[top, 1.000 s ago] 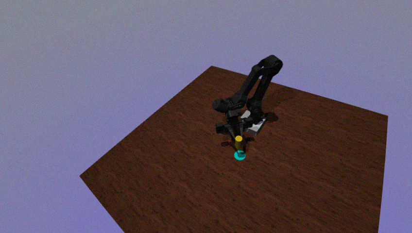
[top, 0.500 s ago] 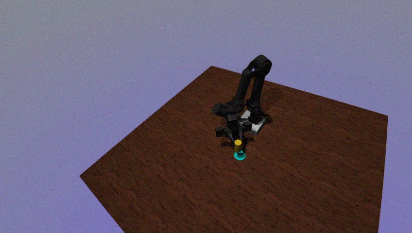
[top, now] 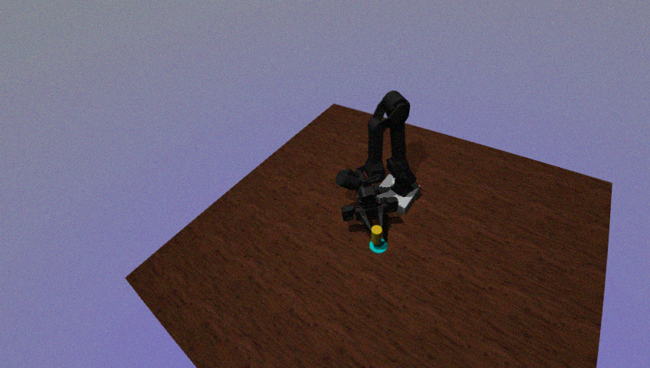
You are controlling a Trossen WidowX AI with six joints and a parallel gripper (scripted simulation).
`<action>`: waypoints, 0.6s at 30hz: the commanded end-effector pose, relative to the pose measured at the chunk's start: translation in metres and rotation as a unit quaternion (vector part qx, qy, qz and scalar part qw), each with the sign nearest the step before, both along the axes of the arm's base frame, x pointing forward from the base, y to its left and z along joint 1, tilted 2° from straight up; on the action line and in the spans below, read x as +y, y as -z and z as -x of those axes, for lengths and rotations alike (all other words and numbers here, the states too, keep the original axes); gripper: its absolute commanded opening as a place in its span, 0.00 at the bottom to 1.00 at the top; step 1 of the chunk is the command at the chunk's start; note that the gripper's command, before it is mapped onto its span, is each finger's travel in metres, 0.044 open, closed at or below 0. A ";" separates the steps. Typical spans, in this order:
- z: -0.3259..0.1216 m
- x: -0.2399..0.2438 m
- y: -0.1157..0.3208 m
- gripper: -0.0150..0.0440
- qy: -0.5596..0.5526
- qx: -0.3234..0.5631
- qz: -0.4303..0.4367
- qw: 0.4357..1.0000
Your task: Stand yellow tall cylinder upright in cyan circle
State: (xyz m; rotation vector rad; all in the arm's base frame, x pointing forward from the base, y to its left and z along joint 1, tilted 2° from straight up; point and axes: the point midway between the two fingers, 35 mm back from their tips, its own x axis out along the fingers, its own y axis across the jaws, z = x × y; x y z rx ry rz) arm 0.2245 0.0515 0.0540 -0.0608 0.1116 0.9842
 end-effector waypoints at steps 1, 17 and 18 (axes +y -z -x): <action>0.004 0.002 0.005 0.43 -0.002 0.000 -0.002 1.000; 0.009 0.003 0.027 0.43 -0.001 0.001 -0.001 1.000; 0.009 0.003 0.029 0.43 -0.001 0.001 -0.001 1.000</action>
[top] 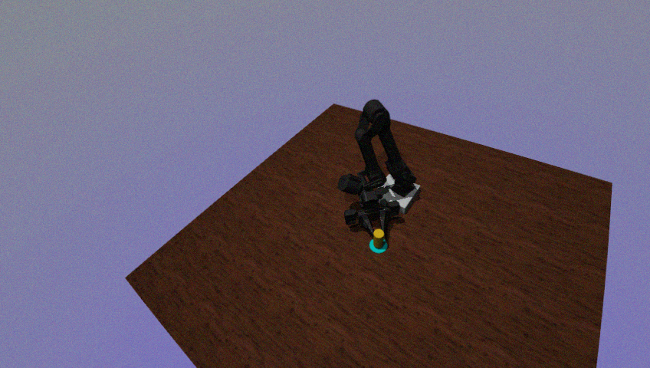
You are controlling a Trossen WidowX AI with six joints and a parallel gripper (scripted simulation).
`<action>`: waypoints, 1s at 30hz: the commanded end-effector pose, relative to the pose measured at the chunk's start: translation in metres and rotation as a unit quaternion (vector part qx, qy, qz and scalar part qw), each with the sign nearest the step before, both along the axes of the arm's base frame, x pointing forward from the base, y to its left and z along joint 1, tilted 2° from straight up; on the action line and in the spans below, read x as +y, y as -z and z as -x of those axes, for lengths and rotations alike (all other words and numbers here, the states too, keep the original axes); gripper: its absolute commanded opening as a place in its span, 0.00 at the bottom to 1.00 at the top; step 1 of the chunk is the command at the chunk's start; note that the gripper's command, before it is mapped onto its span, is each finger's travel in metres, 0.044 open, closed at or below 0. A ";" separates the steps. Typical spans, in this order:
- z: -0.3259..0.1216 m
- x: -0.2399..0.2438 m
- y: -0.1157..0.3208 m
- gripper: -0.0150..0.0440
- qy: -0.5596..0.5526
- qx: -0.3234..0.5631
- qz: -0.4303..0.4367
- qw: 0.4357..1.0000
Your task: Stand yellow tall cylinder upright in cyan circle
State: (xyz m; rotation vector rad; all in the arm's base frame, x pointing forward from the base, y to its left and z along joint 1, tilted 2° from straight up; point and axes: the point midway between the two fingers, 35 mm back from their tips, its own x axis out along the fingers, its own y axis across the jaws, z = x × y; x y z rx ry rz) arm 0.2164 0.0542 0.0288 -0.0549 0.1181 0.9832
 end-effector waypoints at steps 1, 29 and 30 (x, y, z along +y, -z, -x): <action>0.001 0.000 0.005 0.43 -0.001 -0.002 0.000 1.000; 0.001 0.000 0.010 0.93 -0.001 -0.002 0.000 1.000; 0.001 0.000 0.010 0.93 -0.001 -0.002 0.000 1.000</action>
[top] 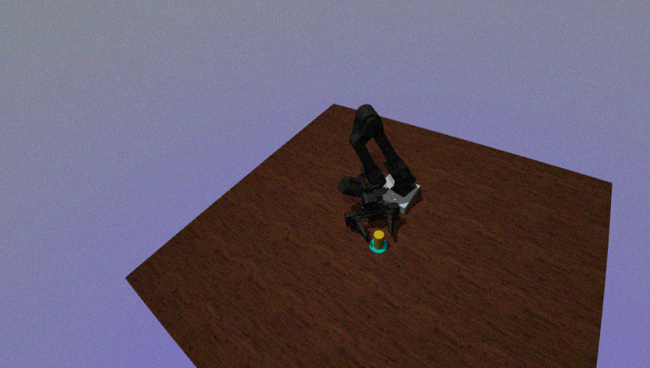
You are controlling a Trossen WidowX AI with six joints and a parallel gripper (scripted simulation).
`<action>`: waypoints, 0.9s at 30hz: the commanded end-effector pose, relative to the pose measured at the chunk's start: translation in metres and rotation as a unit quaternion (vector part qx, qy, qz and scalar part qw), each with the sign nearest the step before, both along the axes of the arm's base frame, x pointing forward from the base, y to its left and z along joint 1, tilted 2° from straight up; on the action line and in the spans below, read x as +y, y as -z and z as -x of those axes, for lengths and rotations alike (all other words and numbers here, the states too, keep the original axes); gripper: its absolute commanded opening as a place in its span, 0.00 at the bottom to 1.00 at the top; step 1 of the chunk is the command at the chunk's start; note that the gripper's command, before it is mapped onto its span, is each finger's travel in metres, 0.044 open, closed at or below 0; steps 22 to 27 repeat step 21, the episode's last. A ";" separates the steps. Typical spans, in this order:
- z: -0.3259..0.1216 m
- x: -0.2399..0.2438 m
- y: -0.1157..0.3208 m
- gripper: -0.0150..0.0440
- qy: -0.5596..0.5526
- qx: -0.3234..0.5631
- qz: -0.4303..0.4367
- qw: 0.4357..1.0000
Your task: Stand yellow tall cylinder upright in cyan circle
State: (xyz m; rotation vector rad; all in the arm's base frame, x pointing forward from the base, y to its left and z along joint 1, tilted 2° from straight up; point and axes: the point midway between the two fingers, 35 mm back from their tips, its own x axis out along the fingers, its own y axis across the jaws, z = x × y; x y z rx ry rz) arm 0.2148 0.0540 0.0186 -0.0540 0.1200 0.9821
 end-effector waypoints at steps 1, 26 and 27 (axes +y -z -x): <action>0.000 0.000 -0.001 0.93 -0.001 -0.003 0.000 1.000; -0.011 -0.003 -0.051 0.93 -0.002 -0.005 0.000 1.000; -0.011 -0.003 -0.051 0.93 -0.002 -0.005 0.000 1.000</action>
